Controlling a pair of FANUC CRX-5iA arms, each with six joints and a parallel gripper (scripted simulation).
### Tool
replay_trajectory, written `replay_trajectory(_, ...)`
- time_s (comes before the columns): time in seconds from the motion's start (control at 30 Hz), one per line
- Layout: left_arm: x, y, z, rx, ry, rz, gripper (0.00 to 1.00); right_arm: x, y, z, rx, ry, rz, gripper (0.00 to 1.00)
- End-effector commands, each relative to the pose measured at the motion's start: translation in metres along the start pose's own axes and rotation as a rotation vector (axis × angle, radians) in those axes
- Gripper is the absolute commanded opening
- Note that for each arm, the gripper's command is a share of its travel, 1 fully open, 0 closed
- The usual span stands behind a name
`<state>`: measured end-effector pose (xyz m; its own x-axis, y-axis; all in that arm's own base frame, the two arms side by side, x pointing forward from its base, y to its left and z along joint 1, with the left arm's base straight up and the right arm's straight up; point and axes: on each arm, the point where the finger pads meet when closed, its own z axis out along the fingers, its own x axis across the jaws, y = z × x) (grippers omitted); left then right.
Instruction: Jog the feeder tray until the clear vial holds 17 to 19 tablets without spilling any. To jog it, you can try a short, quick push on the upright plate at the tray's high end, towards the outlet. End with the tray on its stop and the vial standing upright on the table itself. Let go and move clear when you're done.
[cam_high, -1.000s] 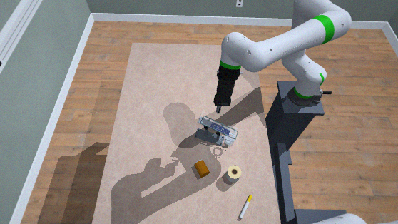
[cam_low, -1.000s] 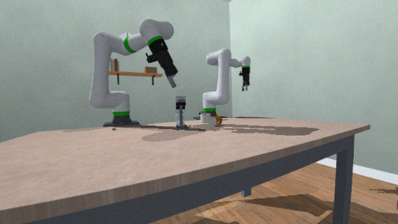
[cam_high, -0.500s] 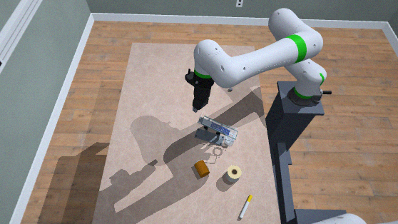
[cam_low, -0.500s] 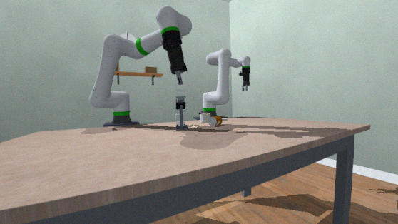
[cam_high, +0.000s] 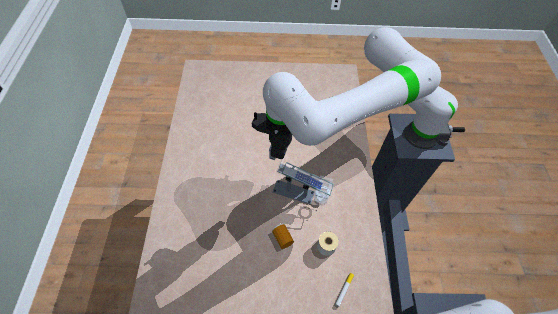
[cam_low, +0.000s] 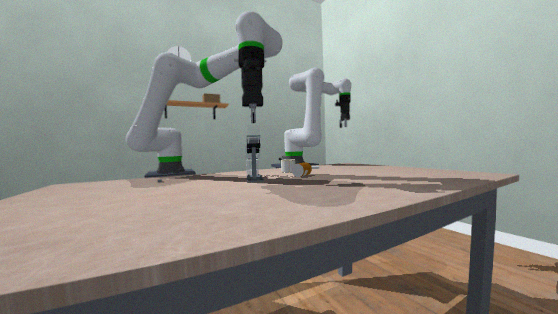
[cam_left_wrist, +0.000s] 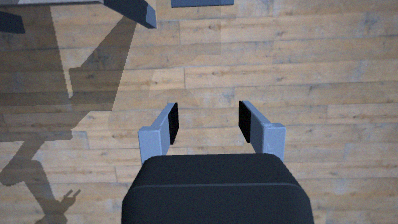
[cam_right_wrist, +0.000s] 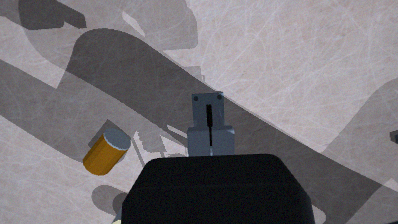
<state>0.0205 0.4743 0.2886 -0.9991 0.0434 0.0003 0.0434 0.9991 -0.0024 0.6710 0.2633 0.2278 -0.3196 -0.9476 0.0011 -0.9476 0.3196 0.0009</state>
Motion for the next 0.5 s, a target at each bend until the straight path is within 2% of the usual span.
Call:
replay_trajectory(0.0,0.0,0.0,-0.001,-0.002,0.0,0.0,1.0,0.0,0.0,0.003,0.002,-0.002,0.0,0.0)
replay_trajectory(0.47,0.0,0.0,-0.001,-0.002,0.0,0.0,1.0,-0.001,-0.002,0.032,0.002,-0.002,0.0,0.0)
